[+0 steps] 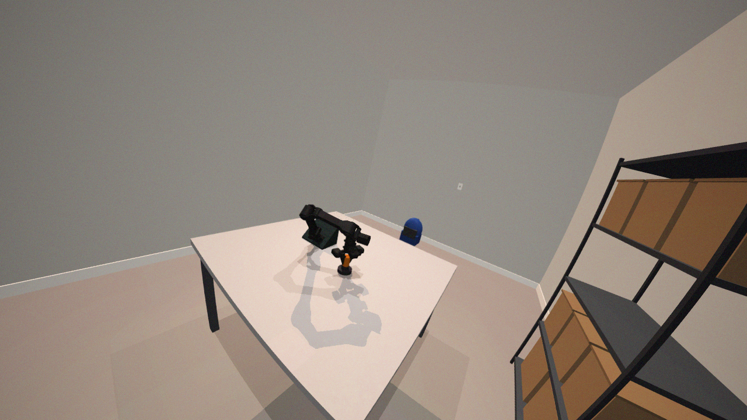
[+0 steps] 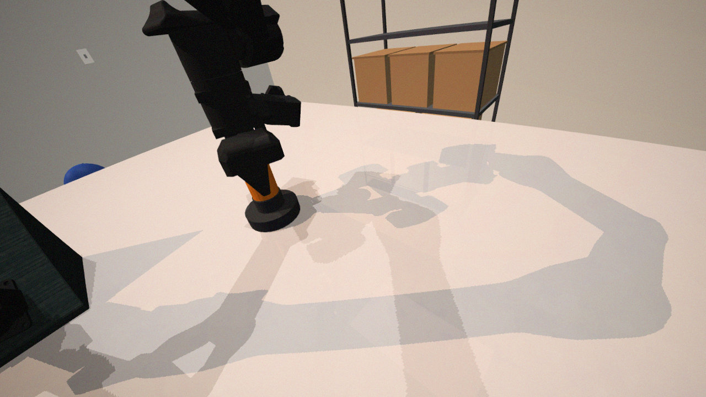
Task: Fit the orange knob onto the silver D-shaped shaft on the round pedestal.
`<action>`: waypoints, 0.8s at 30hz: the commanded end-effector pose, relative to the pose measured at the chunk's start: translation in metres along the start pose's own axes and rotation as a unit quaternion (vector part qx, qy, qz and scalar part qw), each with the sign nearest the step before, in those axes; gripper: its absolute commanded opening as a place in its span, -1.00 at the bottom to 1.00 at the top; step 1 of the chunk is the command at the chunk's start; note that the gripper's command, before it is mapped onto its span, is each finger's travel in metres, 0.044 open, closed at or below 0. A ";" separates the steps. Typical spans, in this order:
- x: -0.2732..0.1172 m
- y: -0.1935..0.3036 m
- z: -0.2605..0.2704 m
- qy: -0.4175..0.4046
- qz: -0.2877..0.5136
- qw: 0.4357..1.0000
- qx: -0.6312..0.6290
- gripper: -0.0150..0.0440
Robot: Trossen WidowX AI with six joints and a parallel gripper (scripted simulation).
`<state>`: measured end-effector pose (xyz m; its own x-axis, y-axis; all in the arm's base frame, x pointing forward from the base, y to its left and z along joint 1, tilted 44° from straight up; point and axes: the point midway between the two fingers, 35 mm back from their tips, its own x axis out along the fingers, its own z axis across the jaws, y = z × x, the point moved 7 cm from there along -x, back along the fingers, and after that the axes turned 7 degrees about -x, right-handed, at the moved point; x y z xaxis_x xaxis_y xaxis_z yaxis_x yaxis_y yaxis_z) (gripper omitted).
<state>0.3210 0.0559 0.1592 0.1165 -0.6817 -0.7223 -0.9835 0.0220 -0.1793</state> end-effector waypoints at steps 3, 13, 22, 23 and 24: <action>0.000 0.000 0.000 0.000 0.000 1.000 0.000 -0.49; 0.000 0.000 0.000 0.000 0.000 1.000 0.000 0.04; 0.000 0.000 0.000 0.000 0.000 1.000 0.000 0.84; 0.000 0.000 0.000 0.000 0.000 1.000 0.000 0.93; 0.000 0.000 0.000 0.000 0.000 1.000 0.000 1.00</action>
<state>0.3211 0.0559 0.1589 0.1169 -0.6812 -0.7227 -0.9836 0.0213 -0.1792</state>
